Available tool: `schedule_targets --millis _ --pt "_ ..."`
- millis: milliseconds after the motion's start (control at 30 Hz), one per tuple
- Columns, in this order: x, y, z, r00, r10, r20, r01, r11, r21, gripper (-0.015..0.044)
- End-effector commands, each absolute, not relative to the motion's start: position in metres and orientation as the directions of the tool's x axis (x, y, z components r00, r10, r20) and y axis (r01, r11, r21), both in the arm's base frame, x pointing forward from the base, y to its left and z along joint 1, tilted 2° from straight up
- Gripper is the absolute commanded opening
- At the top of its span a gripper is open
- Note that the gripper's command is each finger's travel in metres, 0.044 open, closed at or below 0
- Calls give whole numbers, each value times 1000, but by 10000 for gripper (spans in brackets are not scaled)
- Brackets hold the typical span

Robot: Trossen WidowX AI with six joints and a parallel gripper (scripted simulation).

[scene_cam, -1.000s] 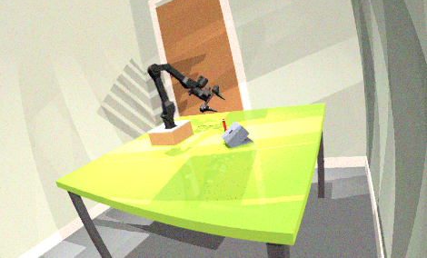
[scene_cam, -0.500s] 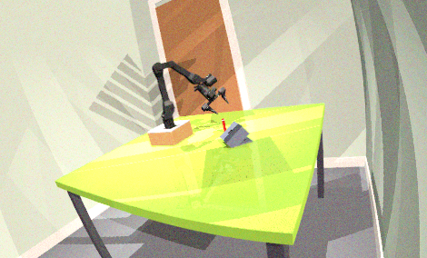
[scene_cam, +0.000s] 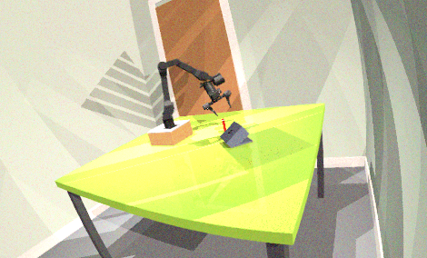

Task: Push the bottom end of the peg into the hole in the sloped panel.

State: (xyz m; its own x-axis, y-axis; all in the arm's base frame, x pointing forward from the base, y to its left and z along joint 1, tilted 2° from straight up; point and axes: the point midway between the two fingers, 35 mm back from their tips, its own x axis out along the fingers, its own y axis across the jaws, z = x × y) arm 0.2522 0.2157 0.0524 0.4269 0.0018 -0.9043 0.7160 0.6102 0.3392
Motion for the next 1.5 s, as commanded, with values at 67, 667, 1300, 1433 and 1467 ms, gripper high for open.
schedule_targets --millis 67,667,1300,1433,1467 --pt "261 204 48 329 -24 -944 792 552 262 440" --pt "281 168 50 57 -20 -998 939 342 46 440" --pt "284 166 34 35 -15 -999 946 323 28 440" --pt "284 166 27 35 -15 -999 946 323 28 440" --pt "284 165 25 35 -15 -999 946 323 28 440"
